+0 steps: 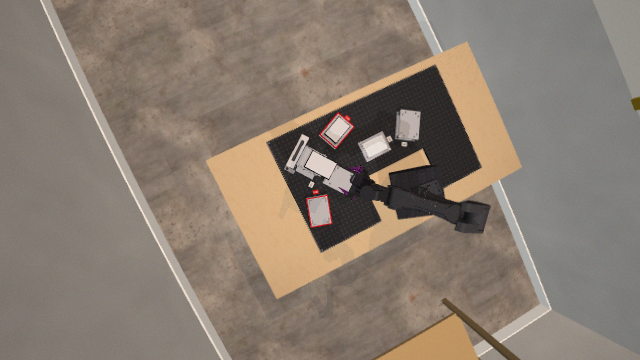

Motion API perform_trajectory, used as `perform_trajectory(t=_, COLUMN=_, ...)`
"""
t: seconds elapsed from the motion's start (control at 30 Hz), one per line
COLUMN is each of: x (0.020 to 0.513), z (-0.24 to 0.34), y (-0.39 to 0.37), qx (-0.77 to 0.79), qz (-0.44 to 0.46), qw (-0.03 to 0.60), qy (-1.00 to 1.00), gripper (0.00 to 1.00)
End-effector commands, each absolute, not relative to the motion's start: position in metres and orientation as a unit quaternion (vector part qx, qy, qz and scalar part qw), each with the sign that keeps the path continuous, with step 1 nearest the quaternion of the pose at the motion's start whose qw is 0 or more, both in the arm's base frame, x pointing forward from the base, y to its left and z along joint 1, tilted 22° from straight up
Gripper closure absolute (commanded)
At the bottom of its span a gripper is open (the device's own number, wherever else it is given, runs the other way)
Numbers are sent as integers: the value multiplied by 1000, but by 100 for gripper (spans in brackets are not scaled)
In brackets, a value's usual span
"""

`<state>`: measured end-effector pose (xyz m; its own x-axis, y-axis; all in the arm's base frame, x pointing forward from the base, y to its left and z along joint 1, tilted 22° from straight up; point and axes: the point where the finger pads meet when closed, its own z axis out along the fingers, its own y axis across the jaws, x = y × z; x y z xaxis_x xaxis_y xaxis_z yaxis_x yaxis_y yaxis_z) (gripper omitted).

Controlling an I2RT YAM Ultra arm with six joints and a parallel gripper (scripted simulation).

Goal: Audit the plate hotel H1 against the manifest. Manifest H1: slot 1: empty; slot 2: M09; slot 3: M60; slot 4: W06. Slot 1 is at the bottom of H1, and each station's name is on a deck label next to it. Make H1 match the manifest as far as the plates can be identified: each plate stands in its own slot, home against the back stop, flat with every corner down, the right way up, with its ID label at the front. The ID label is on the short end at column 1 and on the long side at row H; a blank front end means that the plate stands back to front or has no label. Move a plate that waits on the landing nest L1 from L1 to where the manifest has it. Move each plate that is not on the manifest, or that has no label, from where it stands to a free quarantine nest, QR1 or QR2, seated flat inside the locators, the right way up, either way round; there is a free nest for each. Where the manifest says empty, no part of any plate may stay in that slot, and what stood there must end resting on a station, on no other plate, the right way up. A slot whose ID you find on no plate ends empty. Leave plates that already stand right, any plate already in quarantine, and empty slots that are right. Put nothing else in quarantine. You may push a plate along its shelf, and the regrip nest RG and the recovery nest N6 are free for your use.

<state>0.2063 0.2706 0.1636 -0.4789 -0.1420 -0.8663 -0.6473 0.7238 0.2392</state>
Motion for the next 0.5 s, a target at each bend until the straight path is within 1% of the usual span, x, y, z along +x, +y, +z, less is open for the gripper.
perform_trajectory(t=0.0, x=205, z=164, y=266, qx=-239, qz=277, qw=450, qy=814, gripper=0)
perform_trajectory(t=0.17, x=198, z=162, y=261, qx=-239, qz=277, qw=450, qy=814, gripper=0)
perform_trajectory(t=0.2, x=199, z=159, y=263, qx=-239, qz=277, qw=450, qy=815, gripper=100)
perform_trajectory(t=0.47, x=199, z=158, y=263, qx=-239, qz=277, qw=450, qy=815, gripper=100)
